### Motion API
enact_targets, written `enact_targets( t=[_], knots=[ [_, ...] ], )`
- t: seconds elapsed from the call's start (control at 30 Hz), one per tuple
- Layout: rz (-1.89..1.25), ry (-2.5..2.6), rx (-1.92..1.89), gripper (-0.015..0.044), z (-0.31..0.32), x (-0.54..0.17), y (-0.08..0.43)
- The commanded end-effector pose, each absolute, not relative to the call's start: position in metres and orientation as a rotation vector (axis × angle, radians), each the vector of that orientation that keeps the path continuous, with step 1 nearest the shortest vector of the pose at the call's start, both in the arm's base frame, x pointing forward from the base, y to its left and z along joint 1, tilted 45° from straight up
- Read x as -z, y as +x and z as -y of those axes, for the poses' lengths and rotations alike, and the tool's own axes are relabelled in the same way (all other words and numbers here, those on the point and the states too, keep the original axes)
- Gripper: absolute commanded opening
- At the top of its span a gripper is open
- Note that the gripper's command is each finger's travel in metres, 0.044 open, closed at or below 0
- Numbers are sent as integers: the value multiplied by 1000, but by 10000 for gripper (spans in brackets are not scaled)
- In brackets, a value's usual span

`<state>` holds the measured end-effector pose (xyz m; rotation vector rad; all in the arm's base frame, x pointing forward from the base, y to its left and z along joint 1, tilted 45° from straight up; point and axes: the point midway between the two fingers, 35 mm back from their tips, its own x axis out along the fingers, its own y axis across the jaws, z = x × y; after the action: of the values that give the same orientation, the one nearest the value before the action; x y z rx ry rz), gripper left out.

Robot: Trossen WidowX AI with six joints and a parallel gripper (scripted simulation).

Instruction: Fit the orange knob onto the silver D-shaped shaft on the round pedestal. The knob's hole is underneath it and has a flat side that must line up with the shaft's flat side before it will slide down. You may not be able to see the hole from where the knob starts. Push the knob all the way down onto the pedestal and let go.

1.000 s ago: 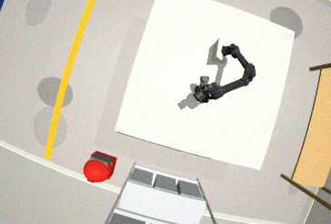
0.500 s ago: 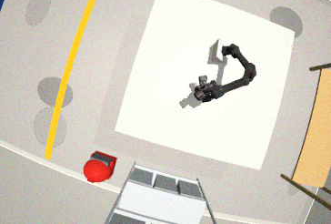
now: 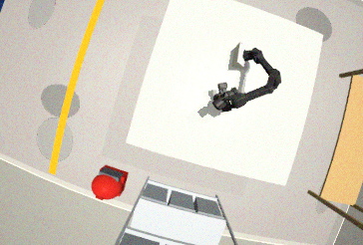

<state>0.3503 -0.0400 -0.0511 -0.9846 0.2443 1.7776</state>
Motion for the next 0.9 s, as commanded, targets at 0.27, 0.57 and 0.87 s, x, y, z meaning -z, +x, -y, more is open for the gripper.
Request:
enact_targets(
  t=[0.27,0.57,0.87],
  knots=[
    [-62,-1136,-1821,0,44,49,358],
    [-61,-1136,-1821,0,40,54,359],
    [-62,-1136,-1821,0,43,52,359]
  ],
)
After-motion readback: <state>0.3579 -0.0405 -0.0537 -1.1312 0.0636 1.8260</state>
